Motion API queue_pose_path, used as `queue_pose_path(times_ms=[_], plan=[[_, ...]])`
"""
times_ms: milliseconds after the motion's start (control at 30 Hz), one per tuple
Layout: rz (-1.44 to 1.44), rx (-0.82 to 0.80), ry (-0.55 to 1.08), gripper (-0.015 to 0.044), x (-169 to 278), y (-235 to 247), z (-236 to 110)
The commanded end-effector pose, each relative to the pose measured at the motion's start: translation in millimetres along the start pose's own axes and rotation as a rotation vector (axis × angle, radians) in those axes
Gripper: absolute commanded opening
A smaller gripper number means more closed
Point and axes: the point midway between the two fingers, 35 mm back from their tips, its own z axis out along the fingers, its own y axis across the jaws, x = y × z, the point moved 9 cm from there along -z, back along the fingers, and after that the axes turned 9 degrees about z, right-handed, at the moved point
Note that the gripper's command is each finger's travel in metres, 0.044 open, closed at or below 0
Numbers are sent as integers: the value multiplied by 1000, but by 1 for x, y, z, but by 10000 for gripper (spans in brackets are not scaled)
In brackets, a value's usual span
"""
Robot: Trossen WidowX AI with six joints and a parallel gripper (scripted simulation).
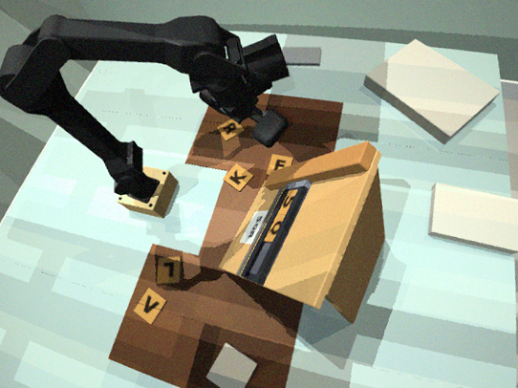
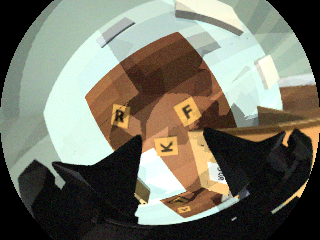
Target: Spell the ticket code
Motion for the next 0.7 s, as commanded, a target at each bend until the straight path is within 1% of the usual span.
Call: queue_pose_path(times_ms=[0,200,400,667], plan=[[122,17,113,340,-16,52,47],[209,65,175,340,-17,97,80],[286,131,211,340,-8,142,108],[289,135,212,340,-5,142,108]])
